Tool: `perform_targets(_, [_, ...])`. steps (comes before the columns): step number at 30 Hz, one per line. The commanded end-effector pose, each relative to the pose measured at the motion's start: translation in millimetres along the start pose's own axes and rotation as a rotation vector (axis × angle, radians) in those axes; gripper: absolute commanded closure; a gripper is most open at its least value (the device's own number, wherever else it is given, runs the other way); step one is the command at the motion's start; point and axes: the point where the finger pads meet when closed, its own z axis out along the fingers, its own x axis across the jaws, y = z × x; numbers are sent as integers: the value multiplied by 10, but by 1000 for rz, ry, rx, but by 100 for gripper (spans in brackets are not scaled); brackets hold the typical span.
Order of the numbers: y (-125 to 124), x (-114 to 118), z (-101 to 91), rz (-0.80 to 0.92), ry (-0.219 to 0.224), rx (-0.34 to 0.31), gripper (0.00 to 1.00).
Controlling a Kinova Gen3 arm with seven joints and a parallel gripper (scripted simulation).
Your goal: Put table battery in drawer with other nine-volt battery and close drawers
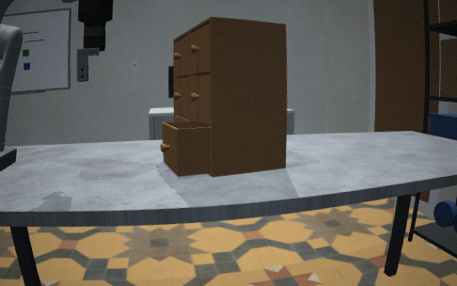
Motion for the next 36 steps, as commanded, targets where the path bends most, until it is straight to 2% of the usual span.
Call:
perform_targets(1, [-52,-29,-54,8,-24,2,0])
perform_targets(12, [-52,-28,-48,8,-24,-4,0])
perform_targets(18, [-24,-32,2,8,-24,-37,0])
perform_targets(27, [89,-38,159,6,-25,-164,0])
perform_targets(29, [89,-38,159,6,-25,-164,0])
perform_targets(36, [211,-44,332,4,-26,-303,0])
